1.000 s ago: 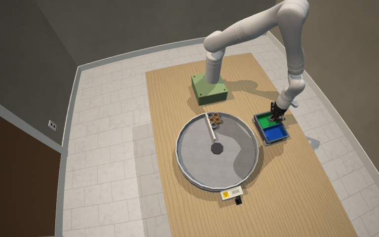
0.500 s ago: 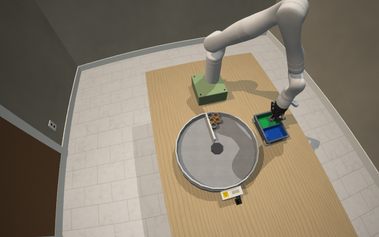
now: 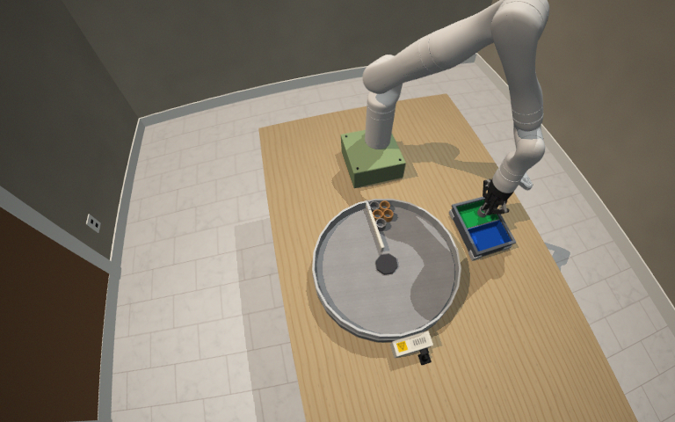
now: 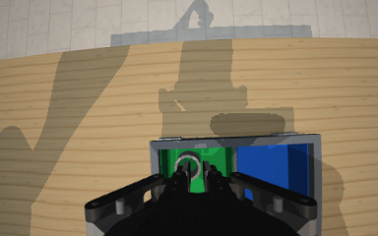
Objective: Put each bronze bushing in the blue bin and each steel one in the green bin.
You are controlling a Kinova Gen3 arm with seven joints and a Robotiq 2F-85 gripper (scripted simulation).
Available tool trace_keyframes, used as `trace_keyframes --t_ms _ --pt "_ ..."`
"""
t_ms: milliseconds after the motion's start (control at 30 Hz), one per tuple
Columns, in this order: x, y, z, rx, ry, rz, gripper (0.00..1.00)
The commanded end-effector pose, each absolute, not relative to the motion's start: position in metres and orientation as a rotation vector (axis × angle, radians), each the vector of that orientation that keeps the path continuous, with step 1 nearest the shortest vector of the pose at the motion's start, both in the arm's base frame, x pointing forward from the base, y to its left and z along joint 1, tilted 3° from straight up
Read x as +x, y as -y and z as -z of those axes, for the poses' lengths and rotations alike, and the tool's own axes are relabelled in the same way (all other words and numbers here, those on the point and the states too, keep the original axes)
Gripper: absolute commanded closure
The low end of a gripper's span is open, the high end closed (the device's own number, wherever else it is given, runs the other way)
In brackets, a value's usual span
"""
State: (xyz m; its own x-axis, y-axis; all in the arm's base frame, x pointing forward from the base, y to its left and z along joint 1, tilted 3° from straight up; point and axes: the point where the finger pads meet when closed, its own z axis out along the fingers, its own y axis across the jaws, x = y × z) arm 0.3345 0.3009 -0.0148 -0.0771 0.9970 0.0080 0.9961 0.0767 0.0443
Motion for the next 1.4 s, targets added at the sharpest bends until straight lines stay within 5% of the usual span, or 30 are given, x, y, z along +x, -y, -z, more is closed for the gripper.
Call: trace_keyframes --t_ms 0,600,1033,1367 --pt "0.335 -0.301 0.013 2.118 -2.286 -0.065 0.84" --pt "0.335 -0.301 0.010 2.118 -2.286 -0.065 0.84" --pt "0.331 -0.300 -0.088 2.118 -2.286 -0.065 0.84" --pt "0.331 -0.300 -0.088 2.118 -2.286 -0.065 0.84"
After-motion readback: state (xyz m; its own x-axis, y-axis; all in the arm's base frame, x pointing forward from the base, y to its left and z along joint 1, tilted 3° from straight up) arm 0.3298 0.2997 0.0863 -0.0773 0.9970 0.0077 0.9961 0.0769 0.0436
